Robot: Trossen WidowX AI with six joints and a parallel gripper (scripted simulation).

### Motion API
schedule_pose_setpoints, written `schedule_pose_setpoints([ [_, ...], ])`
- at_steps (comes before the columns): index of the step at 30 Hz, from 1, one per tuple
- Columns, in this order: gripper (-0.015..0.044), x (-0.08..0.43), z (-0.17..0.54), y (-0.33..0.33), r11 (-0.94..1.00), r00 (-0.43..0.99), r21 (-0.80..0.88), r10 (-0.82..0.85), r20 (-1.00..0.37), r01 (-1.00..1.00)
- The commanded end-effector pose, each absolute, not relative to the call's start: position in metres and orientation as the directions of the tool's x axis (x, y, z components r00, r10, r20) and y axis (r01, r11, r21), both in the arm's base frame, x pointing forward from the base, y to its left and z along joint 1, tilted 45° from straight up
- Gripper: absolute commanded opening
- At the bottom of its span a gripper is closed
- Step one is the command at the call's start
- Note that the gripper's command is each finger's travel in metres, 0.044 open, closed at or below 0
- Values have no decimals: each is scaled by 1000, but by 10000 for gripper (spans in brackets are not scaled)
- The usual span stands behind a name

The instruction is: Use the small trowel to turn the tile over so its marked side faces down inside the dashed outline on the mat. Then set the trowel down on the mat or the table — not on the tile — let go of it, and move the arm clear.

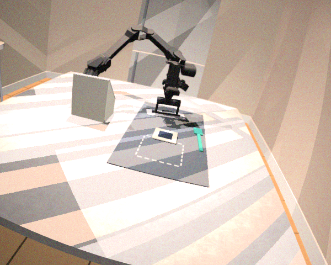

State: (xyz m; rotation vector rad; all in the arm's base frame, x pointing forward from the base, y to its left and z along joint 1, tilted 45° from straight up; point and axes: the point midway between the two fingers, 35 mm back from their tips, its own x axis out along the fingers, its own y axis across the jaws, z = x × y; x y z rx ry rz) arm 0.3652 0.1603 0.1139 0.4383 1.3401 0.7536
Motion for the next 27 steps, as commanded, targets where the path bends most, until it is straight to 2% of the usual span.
schedule_pose_setpoints([
  [1,130,364,114,162,674,45,661,711,-702,-330],
  [15,130,364,114,162,537,45,499,711,-702,-680],
  [27,130,364,114,163,346,45,293,711,-702,-891],
])
